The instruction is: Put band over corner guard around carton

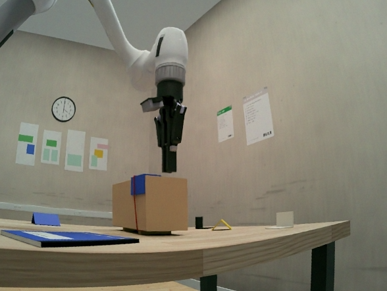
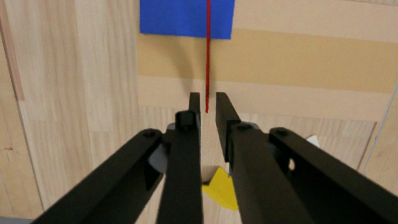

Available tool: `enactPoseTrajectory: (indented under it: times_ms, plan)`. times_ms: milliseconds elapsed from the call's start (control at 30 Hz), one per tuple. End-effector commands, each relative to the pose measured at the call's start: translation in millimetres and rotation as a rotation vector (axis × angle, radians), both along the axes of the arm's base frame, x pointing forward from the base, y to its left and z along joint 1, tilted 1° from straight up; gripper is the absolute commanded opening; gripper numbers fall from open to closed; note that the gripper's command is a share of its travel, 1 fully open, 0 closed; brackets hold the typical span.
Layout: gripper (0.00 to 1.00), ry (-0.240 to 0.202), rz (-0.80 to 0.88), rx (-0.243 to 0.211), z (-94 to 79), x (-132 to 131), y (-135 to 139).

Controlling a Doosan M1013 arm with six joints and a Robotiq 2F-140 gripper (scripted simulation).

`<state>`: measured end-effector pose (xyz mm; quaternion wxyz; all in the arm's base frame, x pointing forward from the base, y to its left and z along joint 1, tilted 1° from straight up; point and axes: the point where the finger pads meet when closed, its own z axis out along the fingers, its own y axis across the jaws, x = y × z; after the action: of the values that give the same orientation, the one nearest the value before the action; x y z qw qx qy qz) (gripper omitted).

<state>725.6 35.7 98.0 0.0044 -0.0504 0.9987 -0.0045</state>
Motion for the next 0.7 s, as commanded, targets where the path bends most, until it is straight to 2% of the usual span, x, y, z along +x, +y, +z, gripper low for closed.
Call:
enactPoseTrajectory:
  times_ms: [0, 667]
  plan:
    - [0.18, 0.004, 0.005, 0.002, -6.5, -2, 1]
    - [0.18, 0.004, 0.005, 0.002, -18.4, -2, 1]
